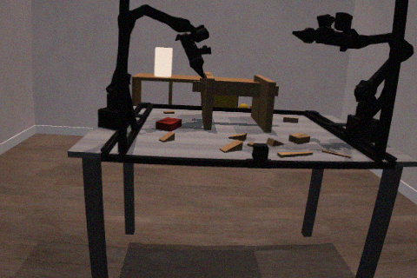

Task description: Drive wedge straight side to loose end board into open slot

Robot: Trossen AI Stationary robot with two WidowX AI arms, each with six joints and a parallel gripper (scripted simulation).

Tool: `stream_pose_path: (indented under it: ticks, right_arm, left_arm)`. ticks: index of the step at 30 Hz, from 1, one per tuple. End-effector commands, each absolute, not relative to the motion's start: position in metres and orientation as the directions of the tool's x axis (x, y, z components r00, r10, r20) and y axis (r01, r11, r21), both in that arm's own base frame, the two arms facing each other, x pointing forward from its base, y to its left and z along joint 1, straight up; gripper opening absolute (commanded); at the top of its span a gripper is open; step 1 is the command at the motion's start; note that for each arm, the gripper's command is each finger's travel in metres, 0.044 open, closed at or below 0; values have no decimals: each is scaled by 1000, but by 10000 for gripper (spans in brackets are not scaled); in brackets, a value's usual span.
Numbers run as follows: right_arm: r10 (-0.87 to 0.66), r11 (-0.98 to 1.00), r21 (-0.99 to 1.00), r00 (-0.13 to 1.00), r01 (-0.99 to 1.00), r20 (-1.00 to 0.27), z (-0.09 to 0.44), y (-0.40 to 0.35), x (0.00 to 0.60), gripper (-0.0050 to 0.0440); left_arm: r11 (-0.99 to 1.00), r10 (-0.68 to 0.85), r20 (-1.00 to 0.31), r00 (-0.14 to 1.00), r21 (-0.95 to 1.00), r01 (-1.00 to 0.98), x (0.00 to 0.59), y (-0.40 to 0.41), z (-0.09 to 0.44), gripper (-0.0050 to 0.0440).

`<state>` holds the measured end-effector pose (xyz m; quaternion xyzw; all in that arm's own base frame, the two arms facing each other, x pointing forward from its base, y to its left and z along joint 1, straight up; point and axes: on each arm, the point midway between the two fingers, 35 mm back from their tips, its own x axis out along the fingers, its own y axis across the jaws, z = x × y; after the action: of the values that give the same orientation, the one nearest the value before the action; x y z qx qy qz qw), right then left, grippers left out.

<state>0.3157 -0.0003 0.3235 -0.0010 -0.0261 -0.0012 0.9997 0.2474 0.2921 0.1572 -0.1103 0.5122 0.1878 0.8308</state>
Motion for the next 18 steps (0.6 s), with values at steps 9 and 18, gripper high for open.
stream_pose_path:
  ticks: [9,18]
  right_arm:
    - [-2,1000,-2,999,2,52,323,0,316,440]
    - [-2,1000,-2,999,2,52,323,0,316,440]
  left_arm:
    - [905,195,-897,398,7,-426,247,292,163,0]
    - [953,208,-934,291,127,-276,249,287,184,72]
